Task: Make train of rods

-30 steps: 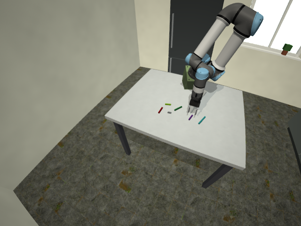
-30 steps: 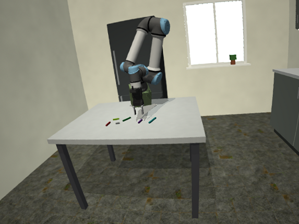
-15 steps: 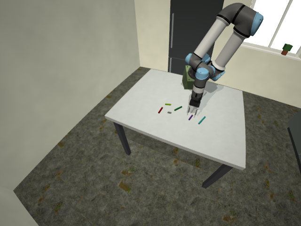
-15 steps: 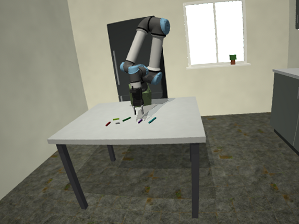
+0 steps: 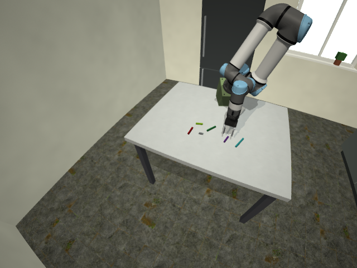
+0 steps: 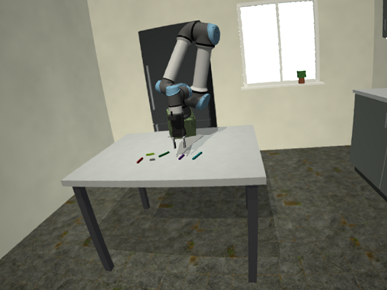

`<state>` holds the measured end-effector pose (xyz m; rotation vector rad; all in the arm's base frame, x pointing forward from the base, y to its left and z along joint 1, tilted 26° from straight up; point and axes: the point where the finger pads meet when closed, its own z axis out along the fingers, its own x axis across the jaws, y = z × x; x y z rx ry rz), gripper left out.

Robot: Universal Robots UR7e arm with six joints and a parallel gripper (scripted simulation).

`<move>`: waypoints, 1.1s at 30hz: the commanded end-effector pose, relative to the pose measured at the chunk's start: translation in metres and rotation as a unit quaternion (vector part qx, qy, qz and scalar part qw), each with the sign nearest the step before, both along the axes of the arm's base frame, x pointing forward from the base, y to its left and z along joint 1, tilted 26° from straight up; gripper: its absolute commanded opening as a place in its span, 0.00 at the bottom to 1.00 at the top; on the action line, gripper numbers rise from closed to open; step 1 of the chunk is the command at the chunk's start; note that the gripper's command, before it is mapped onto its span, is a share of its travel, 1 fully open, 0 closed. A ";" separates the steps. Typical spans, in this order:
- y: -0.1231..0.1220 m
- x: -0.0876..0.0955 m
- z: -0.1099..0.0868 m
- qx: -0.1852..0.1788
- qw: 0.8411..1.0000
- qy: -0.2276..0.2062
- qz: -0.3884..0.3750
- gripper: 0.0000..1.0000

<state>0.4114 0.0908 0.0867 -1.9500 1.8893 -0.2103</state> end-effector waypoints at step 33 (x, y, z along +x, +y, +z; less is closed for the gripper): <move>0.031 -0.001 0.021 -0.116 0.955 -0.056 0.269 1.00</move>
